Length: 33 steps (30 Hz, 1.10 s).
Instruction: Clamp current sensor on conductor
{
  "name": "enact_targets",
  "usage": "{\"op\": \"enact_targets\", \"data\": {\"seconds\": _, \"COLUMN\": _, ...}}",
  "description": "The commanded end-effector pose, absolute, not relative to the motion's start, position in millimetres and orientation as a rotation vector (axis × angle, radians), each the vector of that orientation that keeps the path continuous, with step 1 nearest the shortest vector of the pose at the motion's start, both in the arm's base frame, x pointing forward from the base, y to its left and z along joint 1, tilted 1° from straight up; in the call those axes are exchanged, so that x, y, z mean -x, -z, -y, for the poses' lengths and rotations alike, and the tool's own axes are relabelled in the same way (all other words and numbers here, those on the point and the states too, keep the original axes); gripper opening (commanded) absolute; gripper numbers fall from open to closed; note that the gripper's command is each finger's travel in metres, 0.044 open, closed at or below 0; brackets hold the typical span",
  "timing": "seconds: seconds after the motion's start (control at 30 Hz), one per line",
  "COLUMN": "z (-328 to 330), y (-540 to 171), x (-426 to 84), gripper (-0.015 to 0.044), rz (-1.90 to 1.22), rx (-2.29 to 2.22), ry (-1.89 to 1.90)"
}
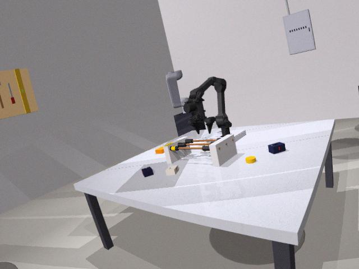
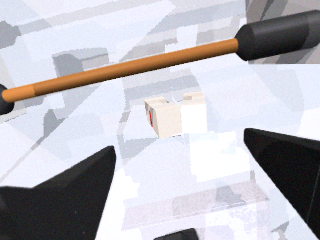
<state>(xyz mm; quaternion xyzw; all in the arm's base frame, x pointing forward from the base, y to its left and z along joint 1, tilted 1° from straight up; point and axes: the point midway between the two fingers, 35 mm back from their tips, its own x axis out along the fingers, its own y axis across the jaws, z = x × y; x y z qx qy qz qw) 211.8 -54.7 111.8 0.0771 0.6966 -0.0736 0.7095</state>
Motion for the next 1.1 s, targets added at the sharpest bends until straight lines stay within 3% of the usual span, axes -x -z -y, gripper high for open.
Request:
{"op": "enact_targets", "data": {"seconds": 0.0, "z": 52.2, "y": -108.1, "x": -208.0, "gripper": 0.0440, "rz": -1.554, "rx": -0.165, "ry": 0.152}}
{"op": "enact_targets", "data": {"seconds": 1.07, "z": 51.8, "y": -56.1, "x": -208.8, "gripper": 0.0440, "rz": -1.555, "rx": -0.165, "ry": 0.152}}
